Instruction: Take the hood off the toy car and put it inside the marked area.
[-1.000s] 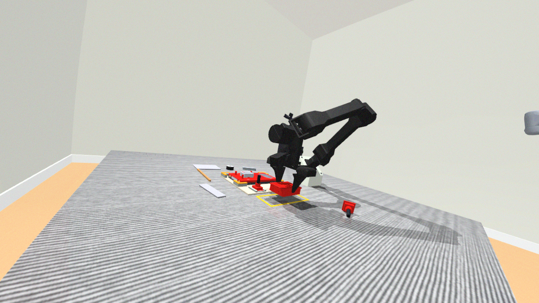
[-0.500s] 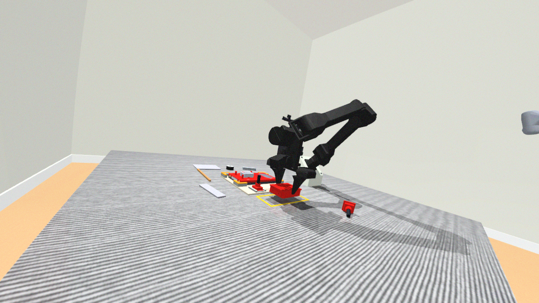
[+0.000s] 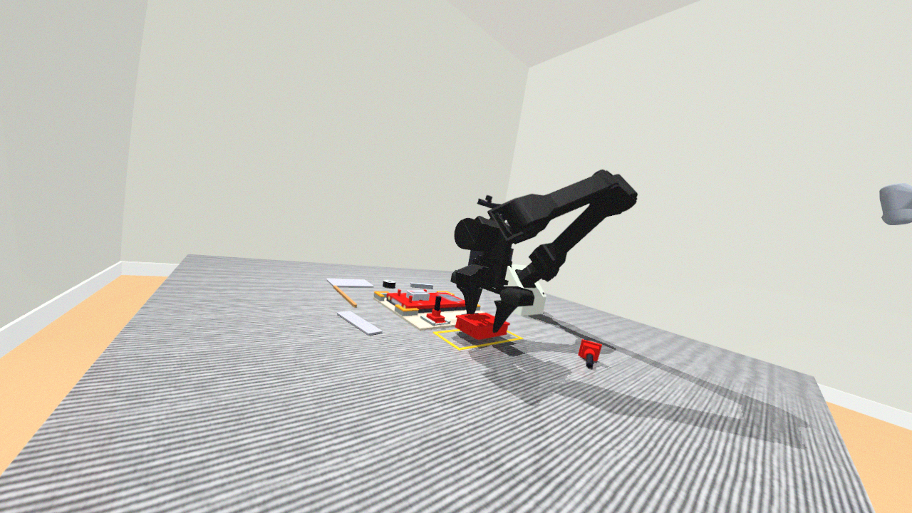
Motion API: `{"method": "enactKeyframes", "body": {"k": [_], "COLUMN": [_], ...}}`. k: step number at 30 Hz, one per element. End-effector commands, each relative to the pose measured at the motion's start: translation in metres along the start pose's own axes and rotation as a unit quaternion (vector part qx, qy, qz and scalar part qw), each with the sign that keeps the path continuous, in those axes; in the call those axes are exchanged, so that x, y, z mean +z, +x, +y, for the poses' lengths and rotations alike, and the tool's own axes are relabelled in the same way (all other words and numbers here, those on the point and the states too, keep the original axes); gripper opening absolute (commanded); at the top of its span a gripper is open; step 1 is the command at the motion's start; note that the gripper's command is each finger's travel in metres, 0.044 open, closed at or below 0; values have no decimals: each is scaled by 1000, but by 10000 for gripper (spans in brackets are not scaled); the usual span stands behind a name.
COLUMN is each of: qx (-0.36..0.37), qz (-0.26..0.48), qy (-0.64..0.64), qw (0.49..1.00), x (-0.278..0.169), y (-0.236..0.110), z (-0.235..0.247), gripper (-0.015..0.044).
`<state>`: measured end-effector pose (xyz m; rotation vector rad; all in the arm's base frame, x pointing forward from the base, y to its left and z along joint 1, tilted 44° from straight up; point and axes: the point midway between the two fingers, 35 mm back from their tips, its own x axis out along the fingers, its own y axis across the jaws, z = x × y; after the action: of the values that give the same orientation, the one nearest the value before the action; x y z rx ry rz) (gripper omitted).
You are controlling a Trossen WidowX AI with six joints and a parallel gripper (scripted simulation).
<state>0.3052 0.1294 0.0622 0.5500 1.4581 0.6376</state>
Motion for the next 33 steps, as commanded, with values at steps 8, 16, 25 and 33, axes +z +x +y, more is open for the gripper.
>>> {"method": "enactKeyframes", "body": {"k": [8,16,25,33], "qx": [1,1,1,1], "qz": [2,2,0,0], "qy": [4,4,0,0], "qw": [1000,1000,1000,1000], "x": [-1,-2,0,0], "y": [7,10,10,10], "z": [-1,-1,0,0], "gripper": [0,0,105,315]}}
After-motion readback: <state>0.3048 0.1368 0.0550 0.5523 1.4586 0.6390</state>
